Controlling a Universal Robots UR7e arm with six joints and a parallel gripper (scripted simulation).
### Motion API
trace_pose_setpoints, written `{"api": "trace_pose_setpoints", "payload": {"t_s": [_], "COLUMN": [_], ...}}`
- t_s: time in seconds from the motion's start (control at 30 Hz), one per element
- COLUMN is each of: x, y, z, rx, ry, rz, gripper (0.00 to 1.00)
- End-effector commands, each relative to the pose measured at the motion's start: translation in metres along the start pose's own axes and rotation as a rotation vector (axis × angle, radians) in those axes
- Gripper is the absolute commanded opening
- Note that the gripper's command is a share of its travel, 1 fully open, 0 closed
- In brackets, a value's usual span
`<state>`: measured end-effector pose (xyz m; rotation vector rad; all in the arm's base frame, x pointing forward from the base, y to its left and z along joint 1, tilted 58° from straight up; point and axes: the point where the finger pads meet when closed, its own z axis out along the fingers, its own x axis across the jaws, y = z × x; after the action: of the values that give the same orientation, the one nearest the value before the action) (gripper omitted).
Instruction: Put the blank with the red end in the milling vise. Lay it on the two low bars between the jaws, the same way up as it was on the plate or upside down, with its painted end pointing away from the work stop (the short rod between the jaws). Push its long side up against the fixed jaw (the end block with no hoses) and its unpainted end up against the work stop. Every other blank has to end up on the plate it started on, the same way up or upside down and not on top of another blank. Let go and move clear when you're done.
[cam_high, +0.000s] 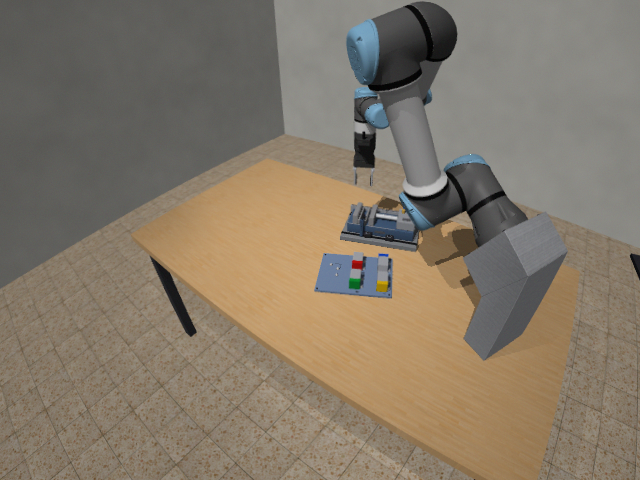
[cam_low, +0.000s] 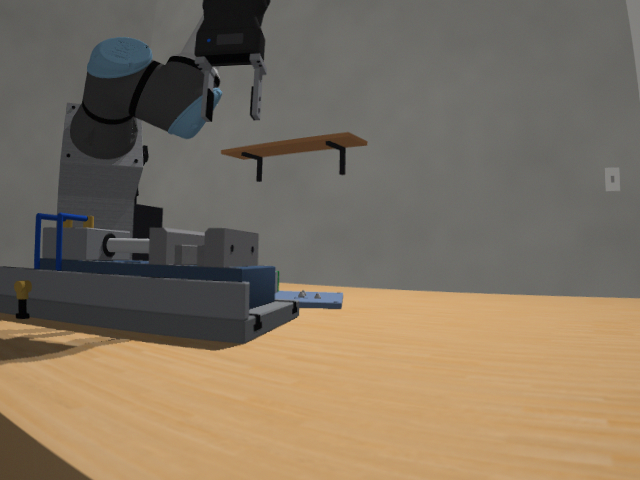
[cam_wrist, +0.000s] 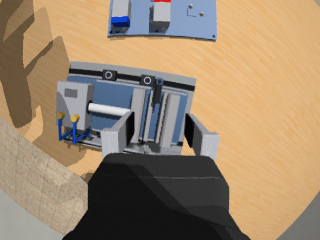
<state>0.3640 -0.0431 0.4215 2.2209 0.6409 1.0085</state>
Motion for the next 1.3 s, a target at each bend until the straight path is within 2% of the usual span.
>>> {"api": "trace_pose_setpoints", "payload": {"t_s": [0.0,0.3,0.47,0.87,1.03,1.27], "x": [-0.004,-0.004,-0.011,-0.011,-0.019,-0.019], "y": [-0.023,-0.023,-0.068,-0.068,-0.113,-0.113], "z": [-0.009,-0.009,-0.023,-0.023,-0.036,-0.036], "rx": [-0.002,-0.002,-0.002,-0.002,-0.002,-0.002], "ry": [0.0,0.0,0.0,0.0,0.0,0.0], "rz": [0.0,0.0,0.0,0.0,0.0,0.0], "gripper": [1.0,1.0,1.0,1.0,1.0,1.0]}}
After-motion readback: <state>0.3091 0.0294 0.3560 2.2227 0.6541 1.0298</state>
